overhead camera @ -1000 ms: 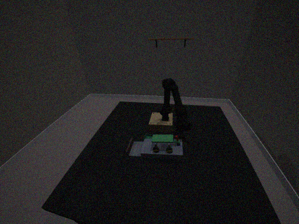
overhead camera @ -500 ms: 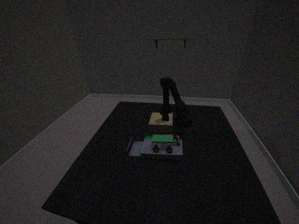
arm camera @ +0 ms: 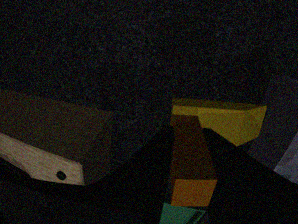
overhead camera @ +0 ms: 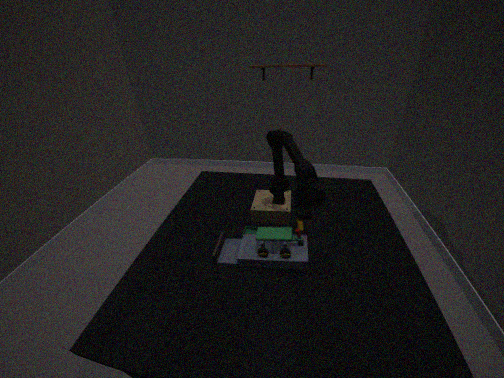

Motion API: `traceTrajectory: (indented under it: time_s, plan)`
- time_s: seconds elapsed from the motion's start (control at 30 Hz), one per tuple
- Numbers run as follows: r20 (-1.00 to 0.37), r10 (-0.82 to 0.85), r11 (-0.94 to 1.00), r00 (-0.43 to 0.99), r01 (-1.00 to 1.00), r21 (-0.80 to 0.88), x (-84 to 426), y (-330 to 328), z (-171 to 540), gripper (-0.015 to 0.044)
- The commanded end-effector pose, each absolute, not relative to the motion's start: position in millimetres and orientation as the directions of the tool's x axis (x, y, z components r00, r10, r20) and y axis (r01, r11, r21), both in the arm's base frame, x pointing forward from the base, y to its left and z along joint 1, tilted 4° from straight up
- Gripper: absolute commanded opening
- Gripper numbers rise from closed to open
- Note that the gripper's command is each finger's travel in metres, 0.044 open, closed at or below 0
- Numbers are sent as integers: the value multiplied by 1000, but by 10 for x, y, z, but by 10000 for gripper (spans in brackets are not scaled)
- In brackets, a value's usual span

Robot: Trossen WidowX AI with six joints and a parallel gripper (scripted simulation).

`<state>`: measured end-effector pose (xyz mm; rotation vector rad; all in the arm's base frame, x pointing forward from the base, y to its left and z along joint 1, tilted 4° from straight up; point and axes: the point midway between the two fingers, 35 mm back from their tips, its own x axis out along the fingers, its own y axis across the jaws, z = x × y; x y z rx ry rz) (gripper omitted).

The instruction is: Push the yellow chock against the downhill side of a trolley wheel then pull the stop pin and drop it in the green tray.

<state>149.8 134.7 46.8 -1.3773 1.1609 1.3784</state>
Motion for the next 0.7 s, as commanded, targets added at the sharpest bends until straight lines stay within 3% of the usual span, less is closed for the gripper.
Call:
traceTrajectory:
  time_s: [0.0,0.67]
  plan:
    - [-999,-37,-209,-21,-977,28,1529,1369,610,0]
    - [-999,-36,-209,-20,-977,27,1627,1438,1145,0]
